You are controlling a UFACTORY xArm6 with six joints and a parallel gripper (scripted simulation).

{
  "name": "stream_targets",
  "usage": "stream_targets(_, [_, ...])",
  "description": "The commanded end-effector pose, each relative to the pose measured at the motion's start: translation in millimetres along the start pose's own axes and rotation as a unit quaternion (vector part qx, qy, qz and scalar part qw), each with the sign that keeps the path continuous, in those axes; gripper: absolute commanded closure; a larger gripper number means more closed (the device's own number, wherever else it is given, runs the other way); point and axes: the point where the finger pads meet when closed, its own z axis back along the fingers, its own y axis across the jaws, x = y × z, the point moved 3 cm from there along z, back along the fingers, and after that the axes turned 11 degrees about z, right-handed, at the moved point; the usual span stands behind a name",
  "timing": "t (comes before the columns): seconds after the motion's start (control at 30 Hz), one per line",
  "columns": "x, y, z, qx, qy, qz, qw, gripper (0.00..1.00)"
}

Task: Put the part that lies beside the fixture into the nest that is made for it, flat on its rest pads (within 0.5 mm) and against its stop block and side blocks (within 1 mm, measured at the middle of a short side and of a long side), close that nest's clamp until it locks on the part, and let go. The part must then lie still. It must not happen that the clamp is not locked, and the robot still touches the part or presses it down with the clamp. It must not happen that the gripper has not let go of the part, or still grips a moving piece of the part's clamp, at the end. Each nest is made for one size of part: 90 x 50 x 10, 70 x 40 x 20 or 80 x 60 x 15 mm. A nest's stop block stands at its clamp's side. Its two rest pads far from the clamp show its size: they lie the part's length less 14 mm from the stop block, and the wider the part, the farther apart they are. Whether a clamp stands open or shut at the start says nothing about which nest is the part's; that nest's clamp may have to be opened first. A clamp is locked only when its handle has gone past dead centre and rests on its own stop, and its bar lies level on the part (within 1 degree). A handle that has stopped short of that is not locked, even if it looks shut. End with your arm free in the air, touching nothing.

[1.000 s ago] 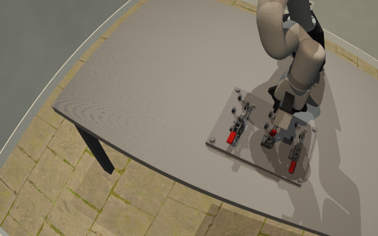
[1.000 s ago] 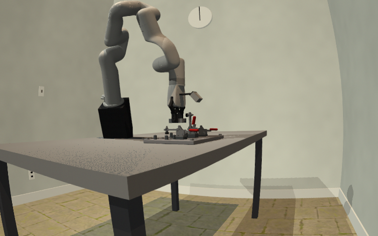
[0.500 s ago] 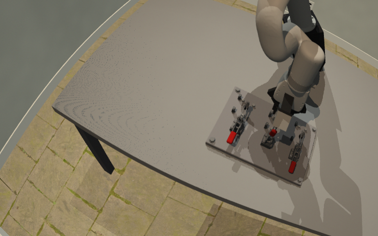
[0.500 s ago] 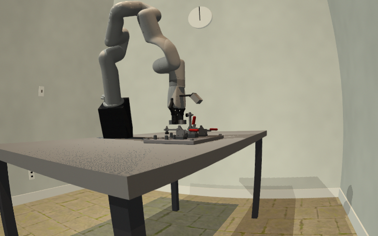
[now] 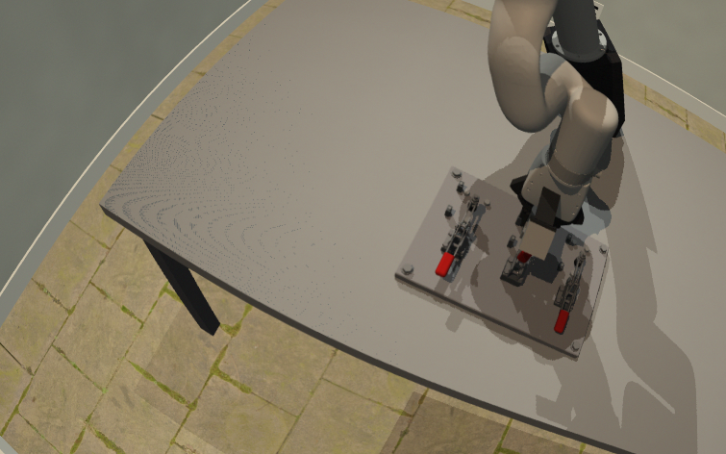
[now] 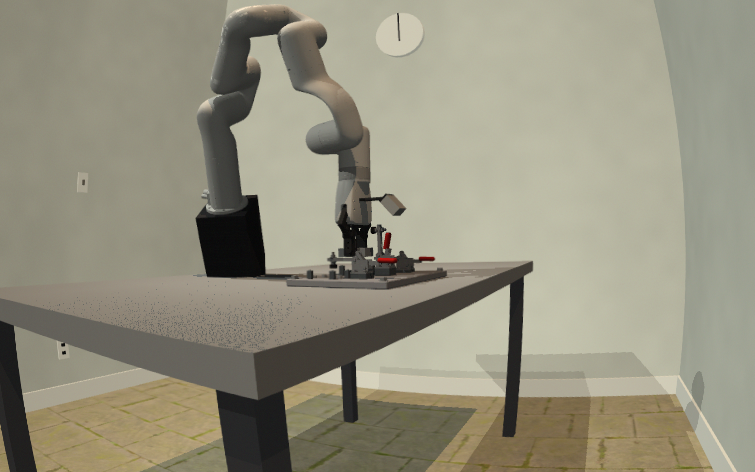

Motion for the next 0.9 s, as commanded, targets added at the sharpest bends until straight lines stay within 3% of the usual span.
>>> stream_targets(0.0, [-1.9, 0.3, -7.1, 0.000, 0.002, 0.000, 1.000, 1.00])
stream_targets(0.87, [-4.0, 1.0, -28.7, 0.000, 0.002, 0.000, 1.000, 1.00])
